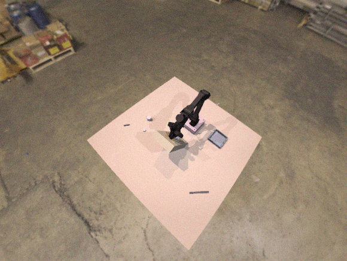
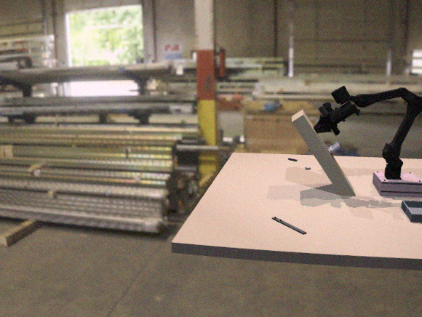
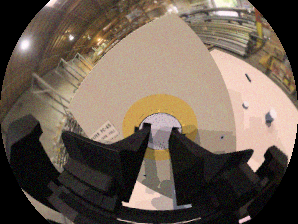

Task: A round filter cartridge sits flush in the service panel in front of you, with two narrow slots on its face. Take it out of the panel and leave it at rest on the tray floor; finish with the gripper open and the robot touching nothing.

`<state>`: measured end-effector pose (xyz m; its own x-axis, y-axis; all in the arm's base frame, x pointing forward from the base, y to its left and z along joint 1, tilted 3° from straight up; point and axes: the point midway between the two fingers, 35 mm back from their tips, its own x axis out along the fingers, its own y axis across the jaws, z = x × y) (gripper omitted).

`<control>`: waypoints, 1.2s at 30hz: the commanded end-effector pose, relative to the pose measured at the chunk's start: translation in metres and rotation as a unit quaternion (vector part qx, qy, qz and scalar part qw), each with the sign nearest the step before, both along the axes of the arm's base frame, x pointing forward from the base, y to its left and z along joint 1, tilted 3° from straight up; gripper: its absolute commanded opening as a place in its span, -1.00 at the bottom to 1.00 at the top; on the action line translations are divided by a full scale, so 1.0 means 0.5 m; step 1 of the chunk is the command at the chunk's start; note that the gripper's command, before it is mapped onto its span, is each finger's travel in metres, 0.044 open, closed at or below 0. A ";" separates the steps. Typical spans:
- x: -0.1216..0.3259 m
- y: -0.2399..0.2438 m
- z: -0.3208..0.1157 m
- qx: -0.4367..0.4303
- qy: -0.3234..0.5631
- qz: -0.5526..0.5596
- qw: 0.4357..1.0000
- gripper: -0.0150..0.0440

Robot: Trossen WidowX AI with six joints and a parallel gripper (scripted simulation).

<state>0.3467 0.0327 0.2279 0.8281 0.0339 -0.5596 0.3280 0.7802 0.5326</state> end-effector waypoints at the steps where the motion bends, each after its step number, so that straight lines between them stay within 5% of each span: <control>1: 0.042 0.001 -0.016 -0.061 -0.011 0.033 0.997 -0.49; 36: 0.043 0.001 -0.017 -0.014 -0.009 0.002 1.000 -0.49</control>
<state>0.3478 0.0319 0.2288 0.8318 0.0270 -0.5545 0.3145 0.8002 0.5107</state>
